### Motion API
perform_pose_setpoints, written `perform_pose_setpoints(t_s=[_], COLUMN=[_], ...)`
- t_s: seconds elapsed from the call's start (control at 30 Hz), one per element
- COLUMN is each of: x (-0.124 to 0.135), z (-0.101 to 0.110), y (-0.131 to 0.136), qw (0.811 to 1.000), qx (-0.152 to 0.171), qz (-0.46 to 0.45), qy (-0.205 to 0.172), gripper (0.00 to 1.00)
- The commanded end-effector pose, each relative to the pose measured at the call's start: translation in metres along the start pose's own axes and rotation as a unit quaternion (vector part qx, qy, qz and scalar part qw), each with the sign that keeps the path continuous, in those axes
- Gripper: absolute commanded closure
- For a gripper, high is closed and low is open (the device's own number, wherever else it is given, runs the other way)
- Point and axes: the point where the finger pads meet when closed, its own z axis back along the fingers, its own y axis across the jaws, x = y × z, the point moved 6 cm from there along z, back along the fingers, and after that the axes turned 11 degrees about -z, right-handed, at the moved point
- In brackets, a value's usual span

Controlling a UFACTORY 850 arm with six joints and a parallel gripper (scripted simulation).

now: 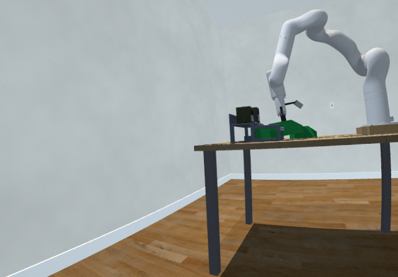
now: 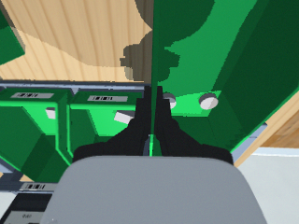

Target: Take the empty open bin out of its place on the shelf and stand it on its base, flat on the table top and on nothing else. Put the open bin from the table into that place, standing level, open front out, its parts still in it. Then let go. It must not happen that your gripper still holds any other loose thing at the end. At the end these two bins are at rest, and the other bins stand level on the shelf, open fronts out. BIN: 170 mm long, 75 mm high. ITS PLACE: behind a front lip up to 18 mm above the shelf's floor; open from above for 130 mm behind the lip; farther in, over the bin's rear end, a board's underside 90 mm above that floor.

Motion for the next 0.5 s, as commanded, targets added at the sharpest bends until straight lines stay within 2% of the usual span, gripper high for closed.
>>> perform_pose_setpoints(t_s=[0.0, 0.47], x=[0.006, 0.016], z=[0.002, 0.003], y=[0.001, 0.003], qw=[1.000, 1.000], qx=[0.000, 0.000], qz=[0.000, 0.000], qy=[-0.001, -0.001], gripper=[1.00, 1.00])
